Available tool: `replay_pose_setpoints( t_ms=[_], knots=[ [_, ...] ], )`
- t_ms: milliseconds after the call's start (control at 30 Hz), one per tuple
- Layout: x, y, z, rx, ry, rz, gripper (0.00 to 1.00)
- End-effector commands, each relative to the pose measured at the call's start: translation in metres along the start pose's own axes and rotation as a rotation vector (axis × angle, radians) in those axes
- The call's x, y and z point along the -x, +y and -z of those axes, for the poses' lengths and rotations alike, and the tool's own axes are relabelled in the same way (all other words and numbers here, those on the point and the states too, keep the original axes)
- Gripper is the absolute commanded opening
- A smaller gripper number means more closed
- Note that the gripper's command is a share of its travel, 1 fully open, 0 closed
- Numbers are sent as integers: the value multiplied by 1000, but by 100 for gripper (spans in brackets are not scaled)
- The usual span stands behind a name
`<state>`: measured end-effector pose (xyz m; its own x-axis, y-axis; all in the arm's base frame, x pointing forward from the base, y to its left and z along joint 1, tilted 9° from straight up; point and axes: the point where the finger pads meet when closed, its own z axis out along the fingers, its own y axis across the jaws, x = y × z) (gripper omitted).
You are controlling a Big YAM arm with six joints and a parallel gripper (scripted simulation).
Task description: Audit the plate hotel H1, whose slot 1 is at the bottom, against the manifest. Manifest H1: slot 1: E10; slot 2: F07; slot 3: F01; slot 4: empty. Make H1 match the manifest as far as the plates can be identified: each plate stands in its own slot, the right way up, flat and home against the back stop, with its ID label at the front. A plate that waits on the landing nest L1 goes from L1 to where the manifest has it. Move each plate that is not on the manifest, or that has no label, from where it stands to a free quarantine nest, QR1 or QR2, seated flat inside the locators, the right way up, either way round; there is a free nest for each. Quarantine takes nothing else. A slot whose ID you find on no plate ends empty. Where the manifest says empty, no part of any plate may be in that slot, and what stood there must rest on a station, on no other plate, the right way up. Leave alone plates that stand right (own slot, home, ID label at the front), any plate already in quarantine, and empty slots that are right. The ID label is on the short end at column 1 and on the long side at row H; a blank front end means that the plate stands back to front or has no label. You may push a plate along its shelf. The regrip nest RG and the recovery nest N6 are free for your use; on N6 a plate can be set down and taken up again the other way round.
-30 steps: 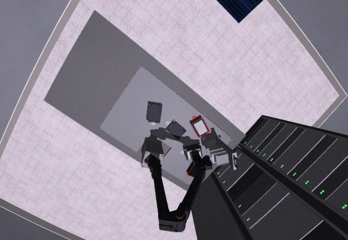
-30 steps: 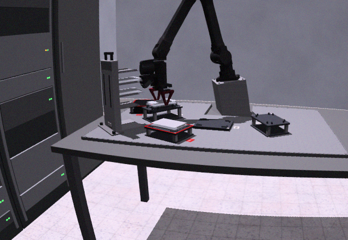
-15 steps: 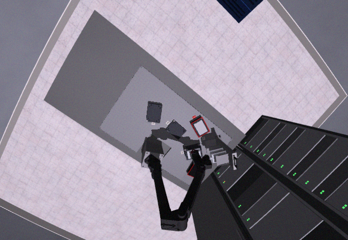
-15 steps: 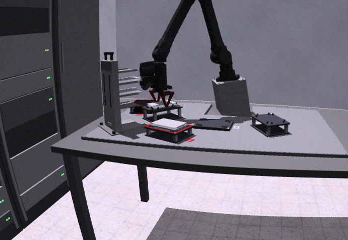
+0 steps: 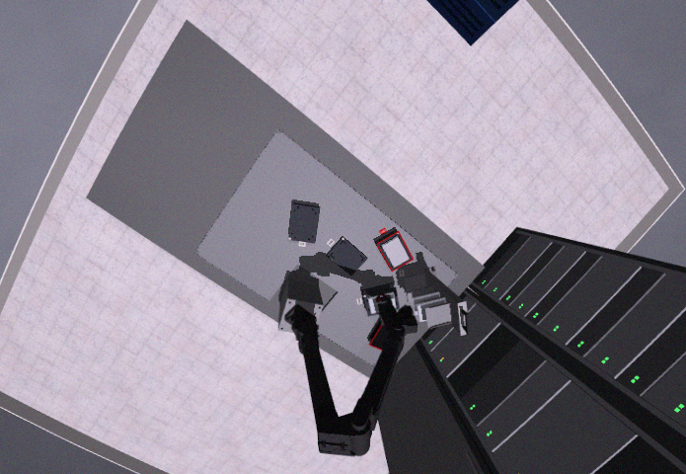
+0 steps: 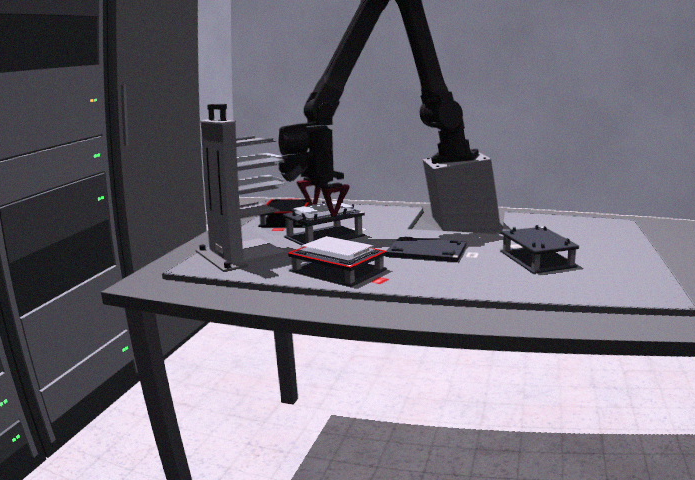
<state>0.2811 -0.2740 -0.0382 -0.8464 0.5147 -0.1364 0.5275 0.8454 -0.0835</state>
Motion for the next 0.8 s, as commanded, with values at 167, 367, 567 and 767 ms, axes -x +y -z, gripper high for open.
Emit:
replay_pose_setpoints(
  t_ms=[167, 367, 567, 767],
  knots=[
    [7, -4, 18, -4, -29, -3, 100],
    [25, -3, 47, -9, -62, -4, 100],
    [26, -3, 61, -9, -64, -3, 100],
    [26, -3, 83, -10, -66, -4, 100]
  ],
)
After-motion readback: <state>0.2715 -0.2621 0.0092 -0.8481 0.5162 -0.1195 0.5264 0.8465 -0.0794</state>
